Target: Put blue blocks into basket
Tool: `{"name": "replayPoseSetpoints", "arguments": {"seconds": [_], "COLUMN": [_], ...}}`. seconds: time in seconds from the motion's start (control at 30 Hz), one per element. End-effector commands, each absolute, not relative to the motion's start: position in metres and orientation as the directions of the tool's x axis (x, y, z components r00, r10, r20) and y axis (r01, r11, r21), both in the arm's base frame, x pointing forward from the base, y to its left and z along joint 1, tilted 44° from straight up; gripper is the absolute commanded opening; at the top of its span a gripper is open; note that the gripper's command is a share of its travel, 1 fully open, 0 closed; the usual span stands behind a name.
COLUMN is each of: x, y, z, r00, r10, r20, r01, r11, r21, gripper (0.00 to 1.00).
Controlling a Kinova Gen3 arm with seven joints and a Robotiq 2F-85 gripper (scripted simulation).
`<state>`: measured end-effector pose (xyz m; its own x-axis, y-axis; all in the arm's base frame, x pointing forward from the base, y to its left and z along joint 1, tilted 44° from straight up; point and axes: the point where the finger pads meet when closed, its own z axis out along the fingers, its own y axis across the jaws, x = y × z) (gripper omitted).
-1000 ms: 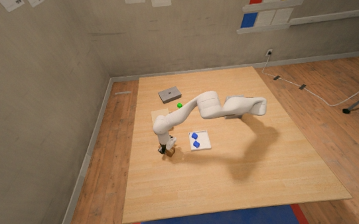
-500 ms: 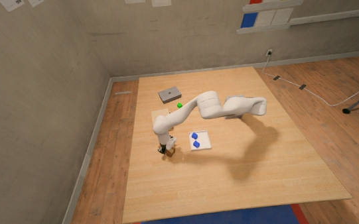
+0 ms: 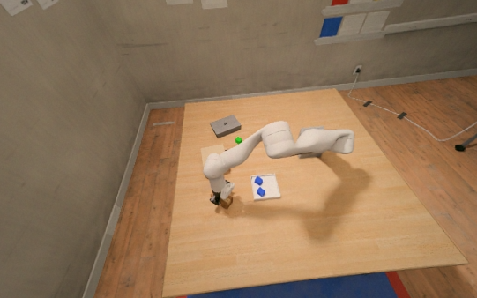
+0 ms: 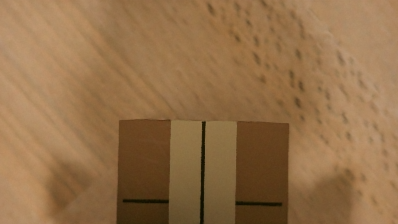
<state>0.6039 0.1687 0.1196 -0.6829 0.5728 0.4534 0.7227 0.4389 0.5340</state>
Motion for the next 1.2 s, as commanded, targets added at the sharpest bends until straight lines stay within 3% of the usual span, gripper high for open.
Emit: {"name": "replayPoseSetpoints", "arguments": {"seconds": [0.0, 1.17], "x": [0.604, 0.593], "y": [0.167, 0.095], "z": [0.121, 0.196], "r00": [-0.683, -0.683], "r10": [0.574, 0.574], "r20": [0.452, 0.452], "r01": [0.723, 0.723], "r11": [0.438, 0.438], "r21": [0.535, 0.535], "gripper": [0.67, 0.67]}}
